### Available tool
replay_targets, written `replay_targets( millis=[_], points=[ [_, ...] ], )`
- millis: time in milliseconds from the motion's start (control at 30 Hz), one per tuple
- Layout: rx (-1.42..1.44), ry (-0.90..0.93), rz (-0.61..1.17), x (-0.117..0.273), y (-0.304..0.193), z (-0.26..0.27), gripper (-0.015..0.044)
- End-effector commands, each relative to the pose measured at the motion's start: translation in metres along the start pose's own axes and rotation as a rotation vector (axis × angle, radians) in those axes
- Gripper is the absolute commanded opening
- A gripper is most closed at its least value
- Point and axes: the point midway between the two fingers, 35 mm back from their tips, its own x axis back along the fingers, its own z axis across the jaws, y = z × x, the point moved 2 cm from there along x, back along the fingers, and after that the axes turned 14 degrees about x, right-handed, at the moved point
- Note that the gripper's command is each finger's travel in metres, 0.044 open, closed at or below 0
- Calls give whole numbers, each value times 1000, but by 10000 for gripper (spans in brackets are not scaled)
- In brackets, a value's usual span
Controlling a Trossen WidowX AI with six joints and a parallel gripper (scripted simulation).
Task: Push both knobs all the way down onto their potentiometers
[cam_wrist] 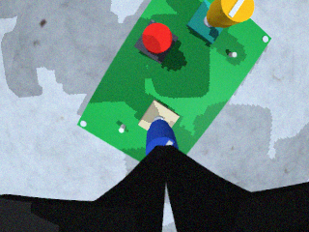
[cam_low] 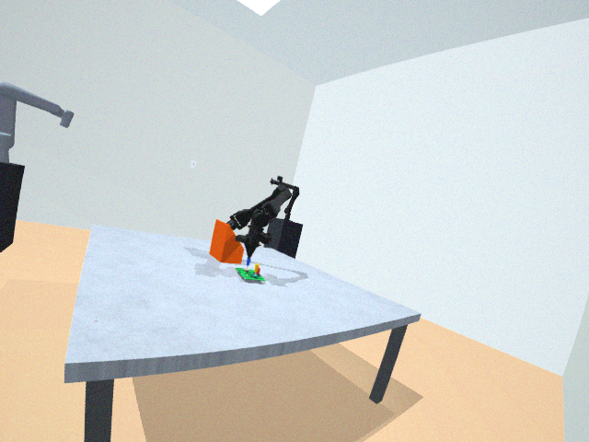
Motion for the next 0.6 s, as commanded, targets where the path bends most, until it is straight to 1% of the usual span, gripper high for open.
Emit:
replay_targets(
  millis=[0,567],
  points=[
    [-4,3,-3,-3,0,1,0],
    [-4,4,-3,-9,0,1,0]
  ],
)
